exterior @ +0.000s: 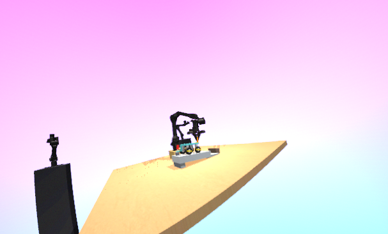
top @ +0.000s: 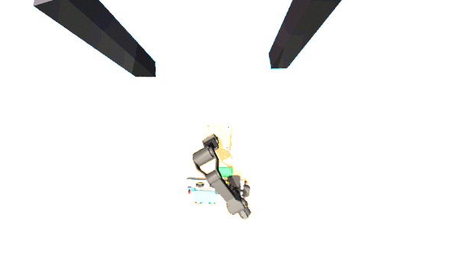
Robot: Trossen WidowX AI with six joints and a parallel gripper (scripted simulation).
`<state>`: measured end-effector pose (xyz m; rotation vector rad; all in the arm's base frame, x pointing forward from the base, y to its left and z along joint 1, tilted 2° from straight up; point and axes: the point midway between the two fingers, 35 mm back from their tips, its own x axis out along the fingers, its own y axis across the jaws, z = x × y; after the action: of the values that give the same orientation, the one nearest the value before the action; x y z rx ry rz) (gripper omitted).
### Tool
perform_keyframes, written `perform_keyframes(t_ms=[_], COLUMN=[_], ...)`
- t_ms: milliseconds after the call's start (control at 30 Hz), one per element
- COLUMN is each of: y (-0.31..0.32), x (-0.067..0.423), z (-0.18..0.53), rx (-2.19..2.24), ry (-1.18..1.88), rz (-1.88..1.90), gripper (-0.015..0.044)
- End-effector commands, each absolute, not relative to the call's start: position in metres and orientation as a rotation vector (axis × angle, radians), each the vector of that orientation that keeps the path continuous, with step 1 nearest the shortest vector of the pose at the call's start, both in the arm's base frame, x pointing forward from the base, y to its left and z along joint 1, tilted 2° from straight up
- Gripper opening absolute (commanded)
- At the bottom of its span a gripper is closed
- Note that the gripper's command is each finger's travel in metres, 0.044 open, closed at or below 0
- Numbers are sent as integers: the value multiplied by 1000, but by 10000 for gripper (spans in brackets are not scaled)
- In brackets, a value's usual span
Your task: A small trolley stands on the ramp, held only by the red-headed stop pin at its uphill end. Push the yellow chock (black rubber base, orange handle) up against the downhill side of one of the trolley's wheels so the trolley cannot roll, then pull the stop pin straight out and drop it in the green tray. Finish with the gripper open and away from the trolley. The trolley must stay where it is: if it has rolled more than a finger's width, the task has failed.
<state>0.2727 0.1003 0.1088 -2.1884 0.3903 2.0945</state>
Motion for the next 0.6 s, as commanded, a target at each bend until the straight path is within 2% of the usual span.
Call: perform_keyframes(t_ms=[0,300,567], y=[100,97,96], x=[277,301,302], z=[109,105,94], rx=[-2208,-2238,-2238], ry=[374,332,333], rz=[2110,2136,2136], gripper=[0,0,0])
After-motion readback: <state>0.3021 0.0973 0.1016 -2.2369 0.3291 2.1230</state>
